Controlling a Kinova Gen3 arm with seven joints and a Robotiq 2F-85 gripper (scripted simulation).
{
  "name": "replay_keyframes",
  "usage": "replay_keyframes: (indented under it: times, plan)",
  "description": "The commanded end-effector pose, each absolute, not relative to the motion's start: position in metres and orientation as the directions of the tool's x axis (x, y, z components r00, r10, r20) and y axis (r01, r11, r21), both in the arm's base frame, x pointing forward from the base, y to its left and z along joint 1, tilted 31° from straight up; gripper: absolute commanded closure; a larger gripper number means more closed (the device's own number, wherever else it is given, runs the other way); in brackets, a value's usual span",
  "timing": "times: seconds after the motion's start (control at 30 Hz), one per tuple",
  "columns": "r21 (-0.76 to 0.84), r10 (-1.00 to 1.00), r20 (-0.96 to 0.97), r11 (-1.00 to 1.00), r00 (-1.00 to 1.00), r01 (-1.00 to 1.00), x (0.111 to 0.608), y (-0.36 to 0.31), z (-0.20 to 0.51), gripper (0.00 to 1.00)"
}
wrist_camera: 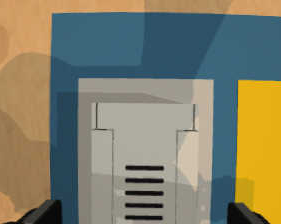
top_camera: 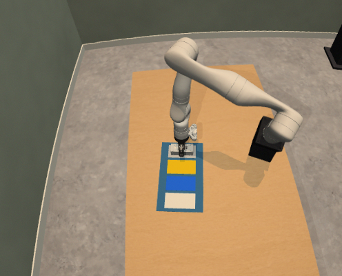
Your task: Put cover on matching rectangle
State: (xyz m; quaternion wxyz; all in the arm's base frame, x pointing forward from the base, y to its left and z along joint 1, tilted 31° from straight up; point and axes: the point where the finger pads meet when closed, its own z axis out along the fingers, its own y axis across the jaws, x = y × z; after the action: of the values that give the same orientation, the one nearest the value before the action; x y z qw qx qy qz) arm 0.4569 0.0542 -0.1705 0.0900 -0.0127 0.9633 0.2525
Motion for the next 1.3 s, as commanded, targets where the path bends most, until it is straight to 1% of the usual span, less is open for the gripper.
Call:
replay_keyframes:
  times: [0.0, 1.27]
  plan:
    - [0.484, 0.022, -0.181, 0.873, -0.983, -0.070, 0.4581, 0.0548, -0.1725, 0.00]
    - [0.483, 0.022, -0.181, 0.873, -0.983, -0.070, 0.4596, 0.0585, -0.1792, 0.00]
